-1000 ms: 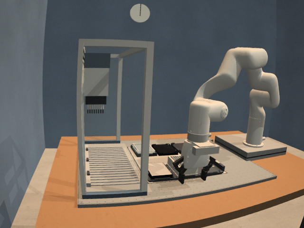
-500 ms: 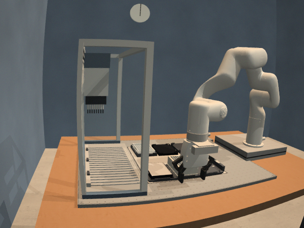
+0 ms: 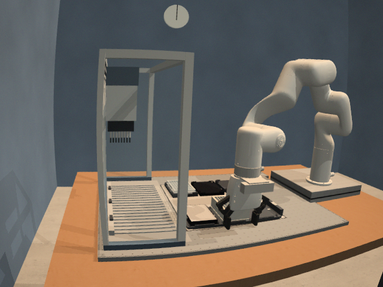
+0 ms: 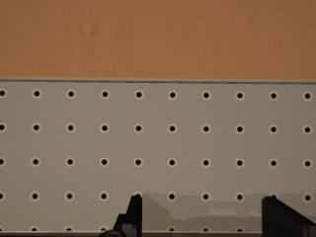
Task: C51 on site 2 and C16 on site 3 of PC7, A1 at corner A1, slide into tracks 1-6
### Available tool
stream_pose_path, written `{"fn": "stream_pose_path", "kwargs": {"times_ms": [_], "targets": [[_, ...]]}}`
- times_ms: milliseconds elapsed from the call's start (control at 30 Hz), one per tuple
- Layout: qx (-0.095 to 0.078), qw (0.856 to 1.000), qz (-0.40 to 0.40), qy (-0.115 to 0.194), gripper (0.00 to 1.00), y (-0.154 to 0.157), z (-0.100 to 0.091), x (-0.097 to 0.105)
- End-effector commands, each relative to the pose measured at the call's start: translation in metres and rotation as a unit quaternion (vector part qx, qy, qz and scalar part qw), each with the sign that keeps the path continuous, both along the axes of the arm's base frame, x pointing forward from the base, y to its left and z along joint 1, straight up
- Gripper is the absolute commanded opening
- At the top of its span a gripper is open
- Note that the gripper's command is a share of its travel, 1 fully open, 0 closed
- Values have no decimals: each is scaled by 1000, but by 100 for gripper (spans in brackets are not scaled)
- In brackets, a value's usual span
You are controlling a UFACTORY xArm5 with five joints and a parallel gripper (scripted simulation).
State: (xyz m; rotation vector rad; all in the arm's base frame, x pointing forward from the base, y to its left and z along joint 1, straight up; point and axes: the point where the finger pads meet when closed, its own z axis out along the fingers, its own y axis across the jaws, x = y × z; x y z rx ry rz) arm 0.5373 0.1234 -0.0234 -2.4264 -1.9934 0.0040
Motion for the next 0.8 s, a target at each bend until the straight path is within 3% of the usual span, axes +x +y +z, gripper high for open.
{"fn": "stream_pose_path", "kwargs": {"times_ms": [0, 767], "targets": [[0, 1000, 0, -2, 100, -2, 2, 1], [0, 1000, 0, -2, 100, -8, 2, 0]]}}
